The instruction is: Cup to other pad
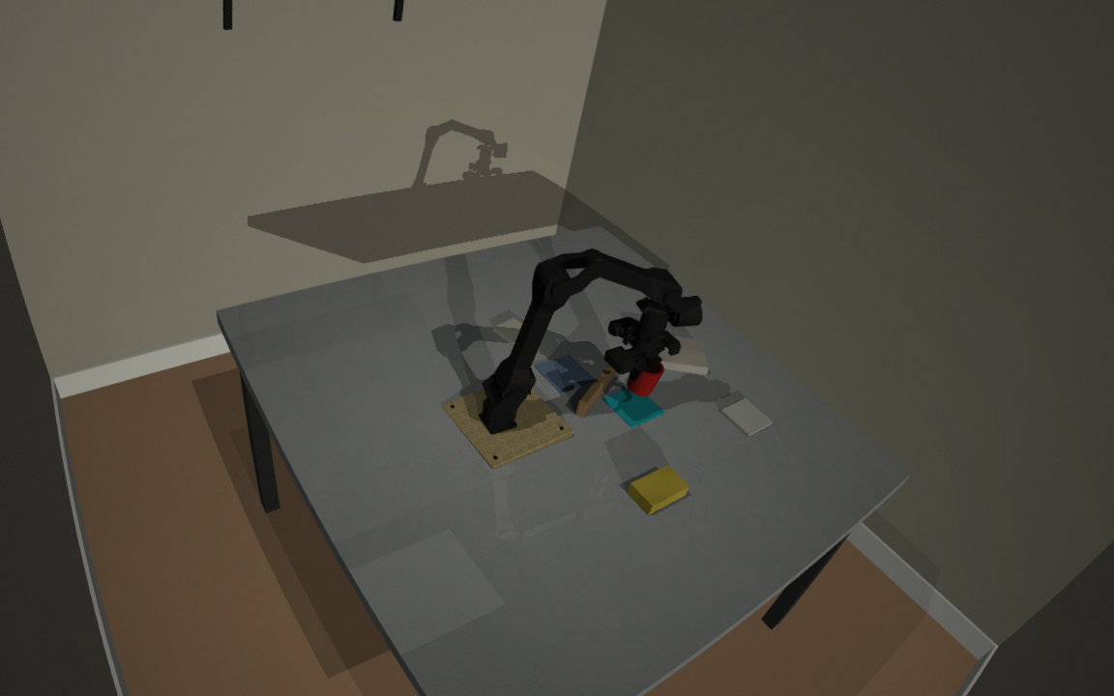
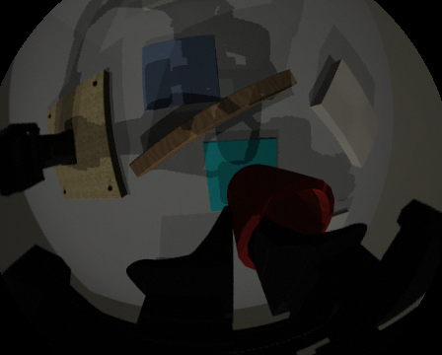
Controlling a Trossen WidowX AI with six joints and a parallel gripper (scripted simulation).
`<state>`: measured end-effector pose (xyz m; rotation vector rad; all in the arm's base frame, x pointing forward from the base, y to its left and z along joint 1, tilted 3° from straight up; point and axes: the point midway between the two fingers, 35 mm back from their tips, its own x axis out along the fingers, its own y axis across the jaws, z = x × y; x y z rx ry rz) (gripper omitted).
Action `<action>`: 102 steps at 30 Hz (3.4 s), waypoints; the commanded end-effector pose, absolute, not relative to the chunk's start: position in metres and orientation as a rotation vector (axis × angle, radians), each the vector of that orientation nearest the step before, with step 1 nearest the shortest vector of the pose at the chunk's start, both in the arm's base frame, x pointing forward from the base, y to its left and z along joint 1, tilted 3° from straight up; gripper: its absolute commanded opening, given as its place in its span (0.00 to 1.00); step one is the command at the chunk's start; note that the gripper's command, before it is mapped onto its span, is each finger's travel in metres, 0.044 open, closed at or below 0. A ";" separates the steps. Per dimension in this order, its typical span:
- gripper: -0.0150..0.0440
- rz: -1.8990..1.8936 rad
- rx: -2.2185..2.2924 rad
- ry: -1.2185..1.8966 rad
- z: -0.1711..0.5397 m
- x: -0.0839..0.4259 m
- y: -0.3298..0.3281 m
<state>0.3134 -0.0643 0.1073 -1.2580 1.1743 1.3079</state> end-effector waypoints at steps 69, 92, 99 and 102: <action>0.47 1.310 -1.257 1.175 0.063 0.312 -0.065; 0.47 1.312 -1.261 1.177 0.090 0.314 -0.065; 0.47 1.312 -1.262 1.177 0.098 0.315 -0.065; 0.47 1.312 -1.263 1.177 0.101 0.315 -0.065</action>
